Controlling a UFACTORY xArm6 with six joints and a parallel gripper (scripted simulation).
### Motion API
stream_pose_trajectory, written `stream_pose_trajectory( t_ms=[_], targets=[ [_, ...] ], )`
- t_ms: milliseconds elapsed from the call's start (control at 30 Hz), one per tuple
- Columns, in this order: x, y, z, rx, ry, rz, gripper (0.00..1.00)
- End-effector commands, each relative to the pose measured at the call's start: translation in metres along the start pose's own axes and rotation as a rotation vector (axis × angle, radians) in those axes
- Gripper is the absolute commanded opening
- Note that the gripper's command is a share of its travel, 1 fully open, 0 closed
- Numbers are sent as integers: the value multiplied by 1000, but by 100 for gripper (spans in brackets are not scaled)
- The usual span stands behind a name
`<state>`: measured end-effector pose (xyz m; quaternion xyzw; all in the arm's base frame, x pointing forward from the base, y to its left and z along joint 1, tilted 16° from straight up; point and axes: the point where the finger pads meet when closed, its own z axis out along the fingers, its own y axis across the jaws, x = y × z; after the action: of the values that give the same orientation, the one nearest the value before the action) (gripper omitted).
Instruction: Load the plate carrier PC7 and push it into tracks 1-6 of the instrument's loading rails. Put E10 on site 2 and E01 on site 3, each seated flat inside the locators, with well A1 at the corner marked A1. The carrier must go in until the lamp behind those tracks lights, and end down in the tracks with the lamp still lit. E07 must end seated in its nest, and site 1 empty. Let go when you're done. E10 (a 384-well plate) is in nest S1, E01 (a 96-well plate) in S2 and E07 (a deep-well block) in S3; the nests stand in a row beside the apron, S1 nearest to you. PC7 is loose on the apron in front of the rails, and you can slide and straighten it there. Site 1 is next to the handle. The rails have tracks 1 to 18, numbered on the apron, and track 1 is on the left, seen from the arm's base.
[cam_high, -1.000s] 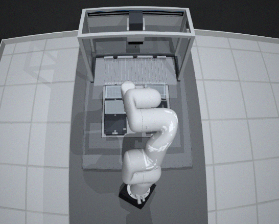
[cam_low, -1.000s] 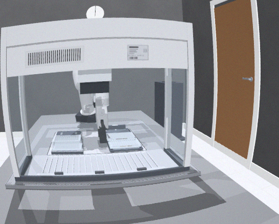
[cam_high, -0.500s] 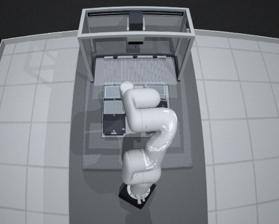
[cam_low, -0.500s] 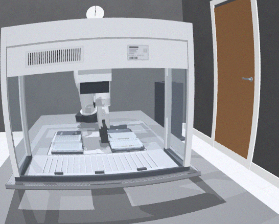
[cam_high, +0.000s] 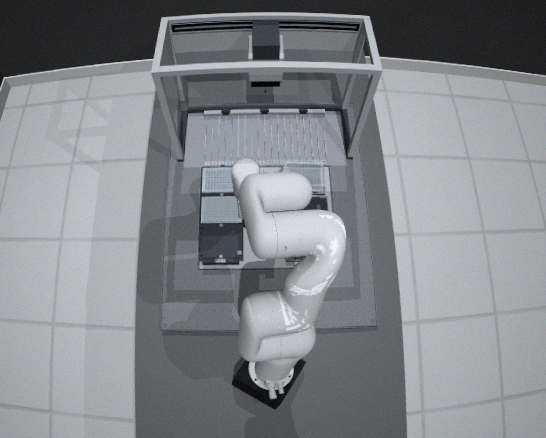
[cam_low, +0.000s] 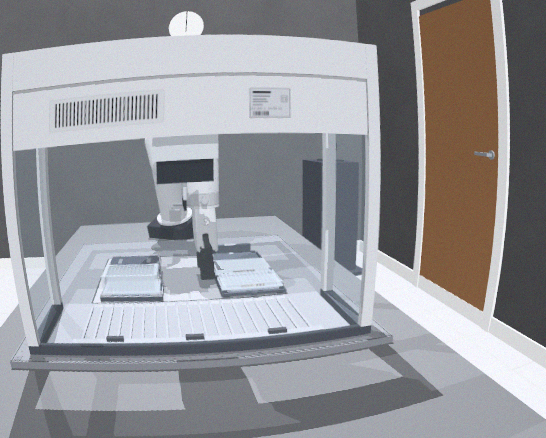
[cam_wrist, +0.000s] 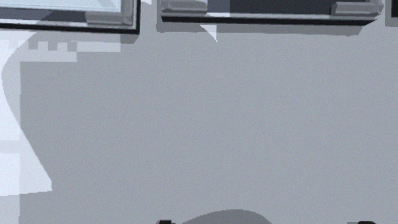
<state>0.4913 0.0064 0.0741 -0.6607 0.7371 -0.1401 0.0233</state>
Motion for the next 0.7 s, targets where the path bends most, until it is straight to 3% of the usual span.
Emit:
stream_pose_trajectory(
  t_ms=[0,667],
  targets=[
    [-3,-1,-1,3,-1,0,100],
    [-12,-1,-1,3,-1,0,100]
  ],
)
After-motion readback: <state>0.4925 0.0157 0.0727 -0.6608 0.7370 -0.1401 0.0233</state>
